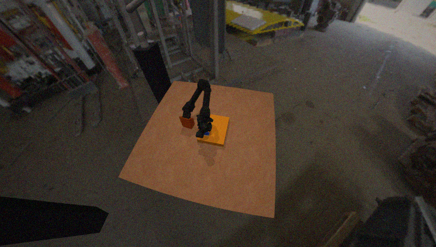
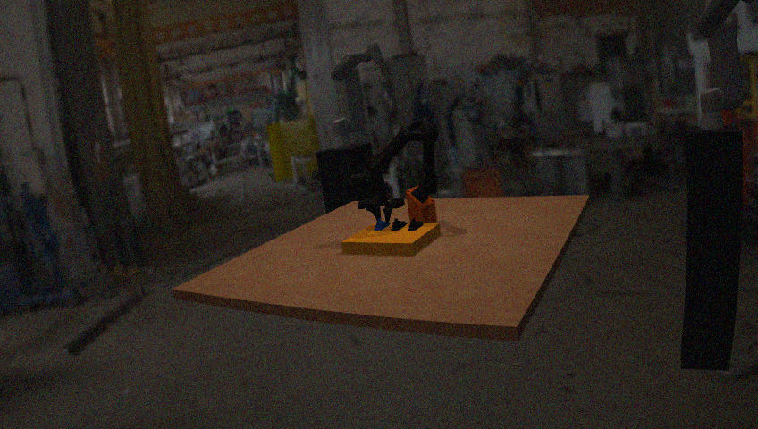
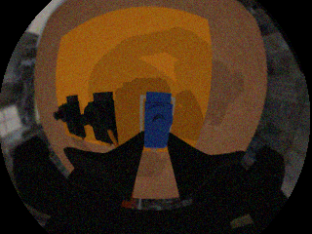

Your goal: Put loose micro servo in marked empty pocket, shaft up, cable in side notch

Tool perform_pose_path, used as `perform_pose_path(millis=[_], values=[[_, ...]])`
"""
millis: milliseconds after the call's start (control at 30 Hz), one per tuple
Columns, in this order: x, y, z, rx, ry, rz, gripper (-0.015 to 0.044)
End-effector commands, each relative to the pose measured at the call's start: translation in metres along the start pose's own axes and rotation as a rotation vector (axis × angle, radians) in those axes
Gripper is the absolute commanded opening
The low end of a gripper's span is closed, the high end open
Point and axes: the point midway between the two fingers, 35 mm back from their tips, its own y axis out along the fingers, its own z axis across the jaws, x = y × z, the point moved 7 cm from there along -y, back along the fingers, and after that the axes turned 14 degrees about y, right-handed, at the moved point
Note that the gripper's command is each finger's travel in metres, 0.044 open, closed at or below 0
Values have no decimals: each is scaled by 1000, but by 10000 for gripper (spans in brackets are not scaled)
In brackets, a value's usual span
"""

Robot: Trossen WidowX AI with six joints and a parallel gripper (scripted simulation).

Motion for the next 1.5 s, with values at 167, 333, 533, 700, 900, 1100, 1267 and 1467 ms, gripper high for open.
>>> perform_pose_path(millis=[167,333,533,700,900,1100,1267,1467], values=[[-1,-32,0,0,5,-1,187],[0,-35,0,0,5,-1,187],[23,-45,1,-2,6,-9,319],[68,-74,10,-2,4,-7,440],[106,-100,27,0,1,-4,440],[103,-115,26,-4,-4,-8,440],[94,-147,26,-10,-16,-15,440],[94,-147,26,-10,-16,-15,440]])
